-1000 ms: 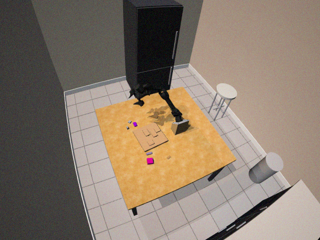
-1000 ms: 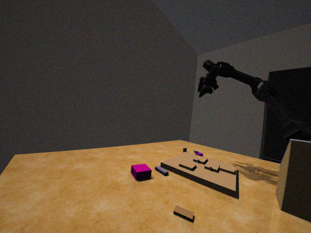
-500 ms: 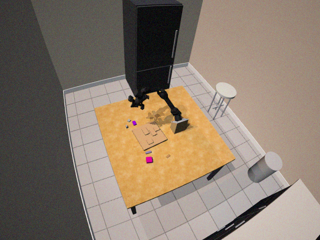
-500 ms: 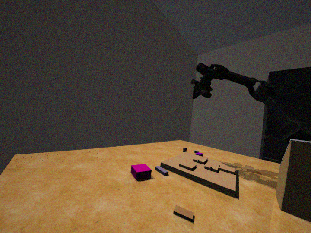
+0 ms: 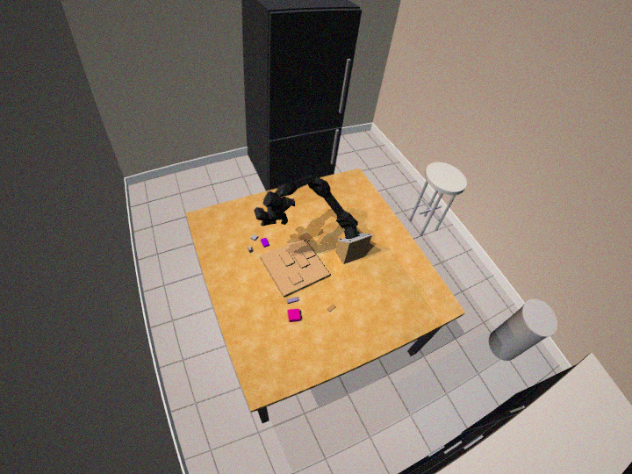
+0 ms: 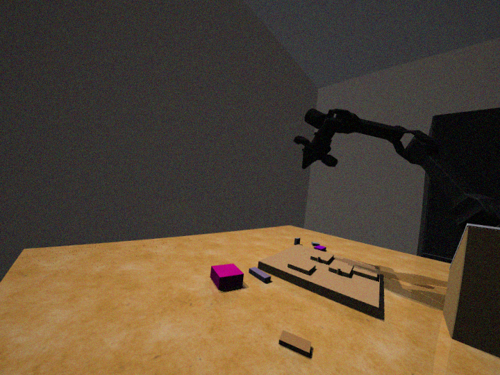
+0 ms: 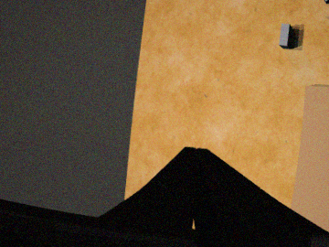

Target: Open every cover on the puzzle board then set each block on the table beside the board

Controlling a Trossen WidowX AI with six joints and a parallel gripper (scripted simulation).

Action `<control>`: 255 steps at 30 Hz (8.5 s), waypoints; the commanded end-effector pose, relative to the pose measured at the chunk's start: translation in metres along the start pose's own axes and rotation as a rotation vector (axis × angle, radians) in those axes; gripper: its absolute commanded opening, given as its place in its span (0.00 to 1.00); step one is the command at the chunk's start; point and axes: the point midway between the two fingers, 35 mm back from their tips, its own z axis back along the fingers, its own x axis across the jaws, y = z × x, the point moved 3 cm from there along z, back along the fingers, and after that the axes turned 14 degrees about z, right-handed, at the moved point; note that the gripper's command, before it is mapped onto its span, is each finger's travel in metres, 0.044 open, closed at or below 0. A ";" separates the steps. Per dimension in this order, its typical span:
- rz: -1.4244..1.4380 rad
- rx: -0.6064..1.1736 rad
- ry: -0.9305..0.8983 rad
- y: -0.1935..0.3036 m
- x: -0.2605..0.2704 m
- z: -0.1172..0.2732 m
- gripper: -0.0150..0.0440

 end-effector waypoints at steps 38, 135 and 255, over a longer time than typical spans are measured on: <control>1.095 0.385 0.145 0.172 -0.101 -0.077 0.25; 1.645 0.705 0.147 0.255 -0.222 -0.130 0.25; 1.641 0.701 0.146 0.246 -0.138 -0.163 0.25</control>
